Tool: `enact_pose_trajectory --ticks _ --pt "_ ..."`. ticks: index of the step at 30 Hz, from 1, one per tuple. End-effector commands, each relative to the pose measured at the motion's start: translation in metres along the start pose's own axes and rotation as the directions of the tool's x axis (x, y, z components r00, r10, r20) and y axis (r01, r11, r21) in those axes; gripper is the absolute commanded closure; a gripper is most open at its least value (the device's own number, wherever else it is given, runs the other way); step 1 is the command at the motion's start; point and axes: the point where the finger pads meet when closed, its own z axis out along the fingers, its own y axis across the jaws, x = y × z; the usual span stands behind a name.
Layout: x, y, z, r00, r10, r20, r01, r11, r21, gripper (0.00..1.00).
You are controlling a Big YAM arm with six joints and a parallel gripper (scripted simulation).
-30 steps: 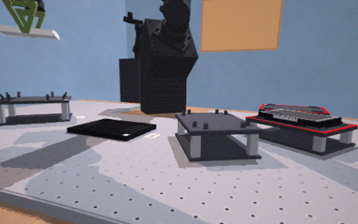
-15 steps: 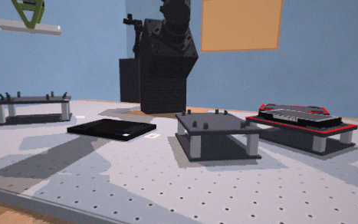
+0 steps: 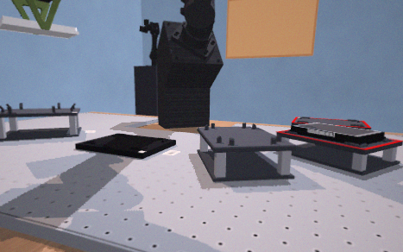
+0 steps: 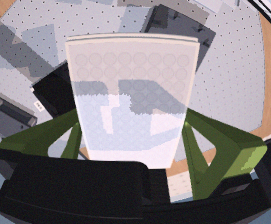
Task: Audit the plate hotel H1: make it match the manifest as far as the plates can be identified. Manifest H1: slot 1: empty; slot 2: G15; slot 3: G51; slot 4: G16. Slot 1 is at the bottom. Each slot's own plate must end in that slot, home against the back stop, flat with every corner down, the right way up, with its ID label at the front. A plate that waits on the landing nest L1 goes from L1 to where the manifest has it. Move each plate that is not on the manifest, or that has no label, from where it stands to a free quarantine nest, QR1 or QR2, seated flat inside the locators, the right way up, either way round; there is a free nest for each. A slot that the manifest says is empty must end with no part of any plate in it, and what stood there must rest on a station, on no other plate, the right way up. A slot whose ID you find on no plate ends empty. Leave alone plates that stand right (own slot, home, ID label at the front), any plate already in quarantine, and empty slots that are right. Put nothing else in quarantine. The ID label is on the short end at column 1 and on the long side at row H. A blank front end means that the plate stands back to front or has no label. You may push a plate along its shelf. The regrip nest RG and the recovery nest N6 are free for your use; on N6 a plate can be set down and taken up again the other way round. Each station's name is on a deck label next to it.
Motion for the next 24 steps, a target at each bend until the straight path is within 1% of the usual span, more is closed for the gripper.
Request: enact_pose_trajectory --ticks 1,2,3,4,9,11,13,16,18,19,20,21,24 --pt "-0.005 0.008 -0.004 0.998 -0.068 0.007 0.068 0.998 0.004 0.14" --pt "-0.014 0.004 -0.017 0.995 -0.090 0.038 0.089 0.996 0.026 0.14" --pt "-0.005 0.013 -0.006 0.995 -0.101 0.012 0.101 0.995 0.008 0.14" --pt "-0.004 0.018 -0.004 0.993 -0.117 0.007 0.117 0.993 0.004 0.14" --pt "-0.004 0.035 -0.004 0.980 -0.198 0.006 0.198 0.980 0.003 0.14" --pt "-0.008 0.042 -0.005 0.971 -0.239 0.011 0.239 0.971 0.008 0.14" --pt "-0.004 0.048 -0.004 0.965 -0.262 0.005 0.262 0.965 0.003 0.14" --pt "-0.004 0.058 -0.004 0.964 -0.264 0.006 0.264 0.964 0.004 0.14" --pt "-0.004 0.058 -0.004 0.964 -0.264 0.006 0.264 0.964 0.004 0.14" --pt "-0.017 0.054 -0.019 0.966 -0.256 0.040 0.255 0.966 0.034 0.14" --pt "-0.011 0.063 -0.009 0.968 -0.251 0.018 0.251 0.968 0.015 0.14" --pt "-0.004 0.068 -0.004 0.970 -0.243 0.006 0.243 0.970 0.003 0.14" --pt "-0.004 0.078 -0.004 0.970 -0.242 0.006 0.242 0.970 0.003 0.14"
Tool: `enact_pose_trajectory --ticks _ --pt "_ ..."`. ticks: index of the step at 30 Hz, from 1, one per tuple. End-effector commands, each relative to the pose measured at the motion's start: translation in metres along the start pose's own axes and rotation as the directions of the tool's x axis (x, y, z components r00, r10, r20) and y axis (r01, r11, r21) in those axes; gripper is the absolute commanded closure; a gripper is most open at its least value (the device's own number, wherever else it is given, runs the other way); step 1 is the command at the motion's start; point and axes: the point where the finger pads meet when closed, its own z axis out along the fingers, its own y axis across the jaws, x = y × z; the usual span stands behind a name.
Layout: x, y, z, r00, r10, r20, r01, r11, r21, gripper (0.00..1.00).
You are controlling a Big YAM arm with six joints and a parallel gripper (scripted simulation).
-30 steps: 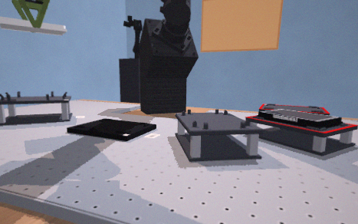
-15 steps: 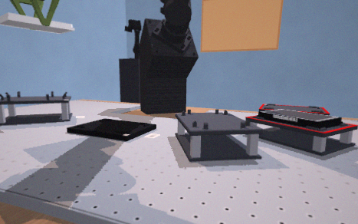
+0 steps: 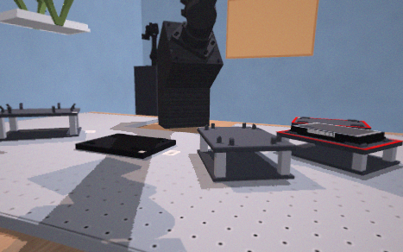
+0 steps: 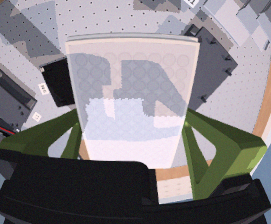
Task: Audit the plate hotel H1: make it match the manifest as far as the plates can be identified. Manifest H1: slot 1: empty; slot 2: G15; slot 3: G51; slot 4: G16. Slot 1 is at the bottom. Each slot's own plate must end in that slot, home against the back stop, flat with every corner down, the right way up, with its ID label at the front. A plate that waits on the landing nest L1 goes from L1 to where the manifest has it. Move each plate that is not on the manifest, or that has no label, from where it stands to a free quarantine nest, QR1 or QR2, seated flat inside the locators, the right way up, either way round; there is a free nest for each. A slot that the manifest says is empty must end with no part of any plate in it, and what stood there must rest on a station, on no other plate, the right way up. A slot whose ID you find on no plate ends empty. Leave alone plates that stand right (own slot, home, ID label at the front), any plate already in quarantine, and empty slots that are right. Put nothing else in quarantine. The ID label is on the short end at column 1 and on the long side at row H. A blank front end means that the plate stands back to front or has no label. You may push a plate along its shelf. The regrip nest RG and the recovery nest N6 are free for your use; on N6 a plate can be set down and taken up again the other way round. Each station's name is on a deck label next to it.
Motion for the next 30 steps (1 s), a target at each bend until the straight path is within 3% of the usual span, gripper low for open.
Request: enact_pose_trajectory --ticks 1,9,12,14,24,30 --pt "-0.009 0.015 -0.003 1.000 0.001 0.006 -0.001 1.000 0.003 0.14" --pt "-0.018 0.041 -0.005 1.000 -0.006 0.010 0.006 1.000 0.006 0.14" --pt "-0.016 0.037 -0.012 1.000 0.014 0.026 -0.015 1.000 0.018 0.14" --pt "-0.015 0.051 -0.002 1.000 0.006 0.002 -0.006 1.000 0.000 0.14" --pt "-0.026 0.084 -0.004 1.000 -0.002 0.008 0.002 1.000 0.003 0.14" --pt "-0.019 0.091 -0.007 0.997 -0.076 0.016 0.076 0.997 0.011 0.14"
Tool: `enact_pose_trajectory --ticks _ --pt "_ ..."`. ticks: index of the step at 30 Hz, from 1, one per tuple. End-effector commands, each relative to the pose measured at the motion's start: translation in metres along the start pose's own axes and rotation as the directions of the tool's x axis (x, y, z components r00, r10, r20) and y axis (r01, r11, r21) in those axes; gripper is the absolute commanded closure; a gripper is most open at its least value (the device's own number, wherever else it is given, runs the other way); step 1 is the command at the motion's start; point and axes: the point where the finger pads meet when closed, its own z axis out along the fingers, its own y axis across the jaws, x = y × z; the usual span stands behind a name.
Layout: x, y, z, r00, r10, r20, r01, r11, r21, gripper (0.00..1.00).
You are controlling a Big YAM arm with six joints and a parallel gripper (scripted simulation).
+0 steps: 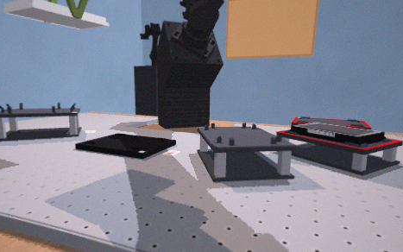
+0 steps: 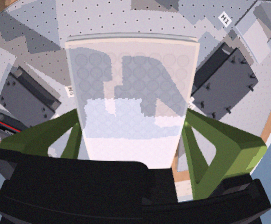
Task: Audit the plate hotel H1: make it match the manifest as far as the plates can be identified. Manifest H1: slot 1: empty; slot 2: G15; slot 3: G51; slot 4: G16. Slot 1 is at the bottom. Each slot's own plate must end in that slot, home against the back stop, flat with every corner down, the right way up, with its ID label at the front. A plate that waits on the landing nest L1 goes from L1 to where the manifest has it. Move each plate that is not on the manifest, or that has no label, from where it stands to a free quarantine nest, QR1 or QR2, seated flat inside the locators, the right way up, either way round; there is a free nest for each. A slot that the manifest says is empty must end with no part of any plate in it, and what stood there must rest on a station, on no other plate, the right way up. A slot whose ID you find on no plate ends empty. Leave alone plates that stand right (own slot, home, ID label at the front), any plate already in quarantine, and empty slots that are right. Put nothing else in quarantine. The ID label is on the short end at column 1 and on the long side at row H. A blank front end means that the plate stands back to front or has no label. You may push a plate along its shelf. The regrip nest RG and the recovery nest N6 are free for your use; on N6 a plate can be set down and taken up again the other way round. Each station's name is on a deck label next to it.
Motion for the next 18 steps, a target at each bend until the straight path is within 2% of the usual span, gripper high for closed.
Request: enact_pose_trajectory --ticks 1,13,15,16,17,18 --pt "0.000 0.012 -0.002 0.999 -0.054 0.002 0.054 0.999 -0.001 0.14" --pt "0.011 0.050 -0.001 0.968 -0.250 0.000 0.250 0.968 -0.001 0.14" --pt "0.011 0.050 -0.001 0.968 -0.250 0.000 0.250 0.968 -0.001 0.14" --pt "0.003 0.049 -0.010 0.961 -0.275 0.022 0.274 0.961 0.023 0.14" --pt "0.013 0.056 -0.001 0.958 -0.286 0.002 0.286 0.958 0.002 0.14" --pt "0.014 0.059 -0.001 0.954 -0.299 0.001 0.299 0.954 -0.001 0.14"
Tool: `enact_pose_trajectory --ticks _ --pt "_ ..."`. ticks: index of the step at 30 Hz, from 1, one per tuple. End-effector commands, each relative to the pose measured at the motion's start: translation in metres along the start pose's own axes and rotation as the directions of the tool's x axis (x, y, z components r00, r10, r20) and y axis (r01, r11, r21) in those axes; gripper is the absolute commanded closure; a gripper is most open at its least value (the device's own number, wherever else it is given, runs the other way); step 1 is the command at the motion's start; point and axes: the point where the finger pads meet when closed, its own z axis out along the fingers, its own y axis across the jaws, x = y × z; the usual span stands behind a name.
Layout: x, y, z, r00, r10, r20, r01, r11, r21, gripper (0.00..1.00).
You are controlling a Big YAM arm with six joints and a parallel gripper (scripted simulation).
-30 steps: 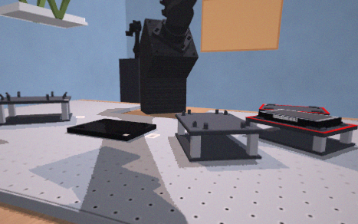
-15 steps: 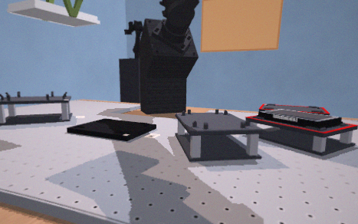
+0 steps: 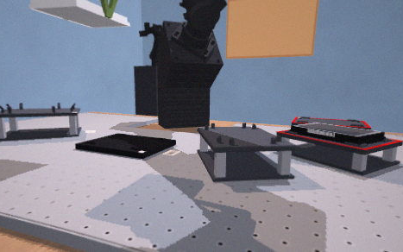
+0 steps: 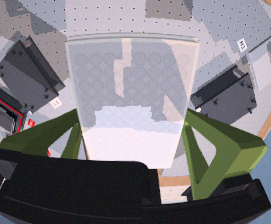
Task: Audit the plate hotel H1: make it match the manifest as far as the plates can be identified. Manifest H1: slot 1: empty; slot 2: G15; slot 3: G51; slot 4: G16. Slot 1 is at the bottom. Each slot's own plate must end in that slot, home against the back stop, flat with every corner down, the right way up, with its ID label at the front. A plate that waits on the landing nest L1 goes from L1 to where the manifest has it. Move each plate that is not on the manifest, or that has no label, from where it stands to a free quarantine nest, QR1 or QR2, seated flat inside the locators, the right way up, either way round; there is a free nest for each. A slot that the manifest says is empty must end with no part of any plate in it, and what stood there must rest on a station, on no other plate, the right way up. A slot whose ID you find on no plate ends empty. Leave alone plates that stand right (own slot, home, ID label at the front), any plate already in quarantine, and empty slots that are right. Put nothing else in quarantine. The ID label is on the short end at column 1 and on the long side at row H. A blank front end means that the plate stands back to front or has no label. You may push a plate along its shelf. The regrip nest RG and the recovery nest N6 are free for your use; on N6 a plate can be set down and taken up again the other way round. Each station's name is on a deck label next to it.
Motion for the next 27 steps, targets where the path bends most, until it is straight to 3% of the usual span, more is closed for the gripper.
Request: enact_pose_trajectory --ticks 1,14,15,16,18,27 --pt "0.000 0.014 -0.001 0.997 -0.078 -0.003 0.078 0.997 -0.004 0.14" --pt "0.000 0.050 -0.001 0.965 -0.261 -0.001 0.261 0.965 -0.002 0.14" --pt "-0.013 0.052 -0.009 0.954 -0.298 0.015 0.298 0.954 0.020 0.14" --pt "-0.008 0.057 -0.005 0.951 -0.309 0.007 0.309 0.951 0.008 0.14" --pt "0.001 0.063 -0.001 0.951 -0.308 -0.001 0.308 0.951 -0.003 0.14" --pt "-0.003 0.093 -0.003 0.953 -0.302 0.008 0.302 0.953 0.006 0.14"
